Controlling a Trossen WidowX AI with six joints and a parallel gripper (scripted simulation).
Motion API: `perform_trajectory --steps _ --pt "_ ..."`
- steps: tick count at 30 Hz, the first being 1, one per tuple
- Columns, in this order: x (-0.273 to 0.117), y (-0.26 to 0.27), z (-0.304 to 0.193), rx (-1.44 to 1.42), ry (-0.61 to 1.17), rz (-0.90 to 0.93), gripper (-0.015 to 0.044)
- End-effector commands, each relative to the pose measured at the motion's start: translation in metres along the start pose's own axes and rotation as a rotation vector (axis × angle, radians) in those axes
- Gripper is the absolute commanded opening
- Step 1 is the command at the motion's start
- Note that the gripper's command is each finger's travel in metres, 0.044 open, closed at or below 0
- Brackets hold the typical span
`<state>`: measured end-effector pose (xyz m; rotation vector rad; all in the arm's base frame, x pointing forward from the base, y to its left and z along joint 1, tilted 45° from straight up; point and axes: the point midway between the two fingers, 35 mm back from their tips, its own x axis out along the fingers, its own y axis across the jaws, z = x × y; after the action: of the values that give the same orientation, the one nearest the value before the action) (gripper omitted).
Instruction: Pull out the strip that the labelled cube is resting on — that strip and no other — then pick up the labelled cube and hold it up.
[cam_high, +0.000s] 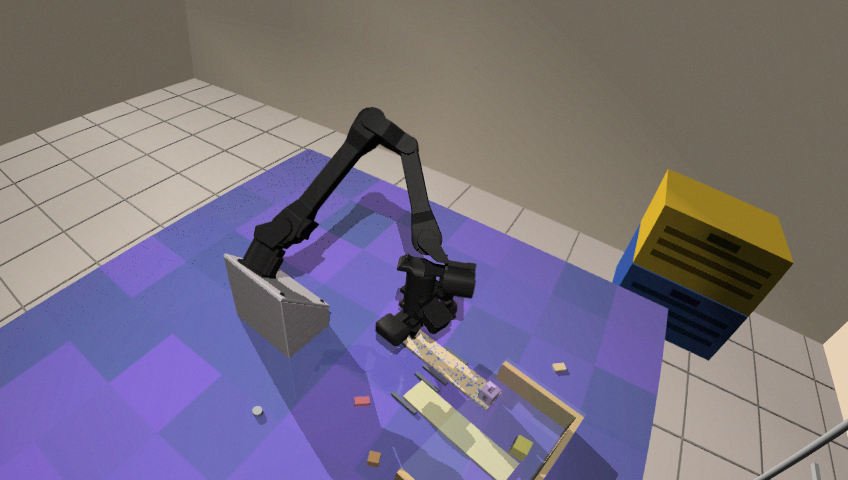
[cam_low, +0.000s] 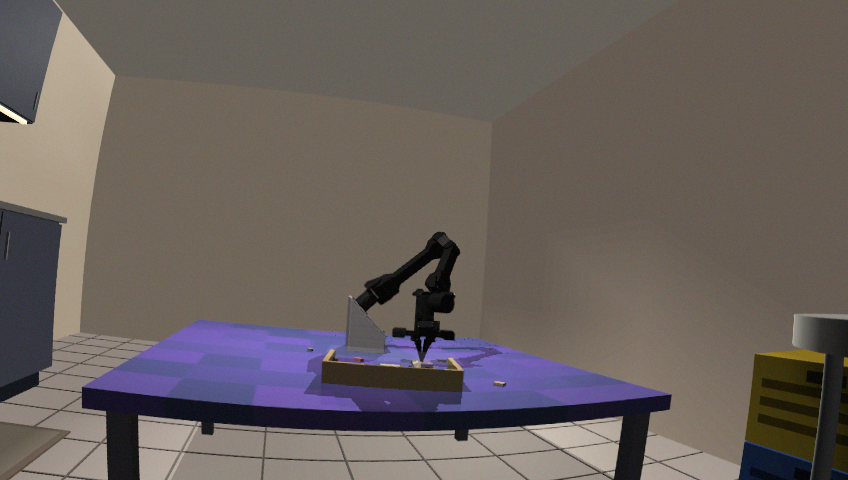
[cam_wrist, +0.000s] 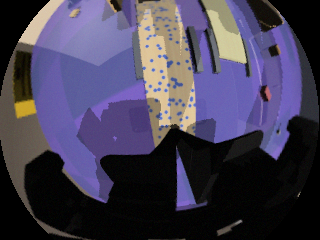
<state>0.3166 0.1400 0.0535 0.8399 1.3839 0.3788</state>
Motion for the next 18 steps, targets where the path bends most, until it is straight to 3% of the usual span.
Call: perform_trajectory --steps 1,18 --pt "0.005 0.000 -0.015 0.001 0.026 -0.004 0.0000" --pt "0.005 0.000 -0.040 0.002 0.027 -0.004 0.0000"
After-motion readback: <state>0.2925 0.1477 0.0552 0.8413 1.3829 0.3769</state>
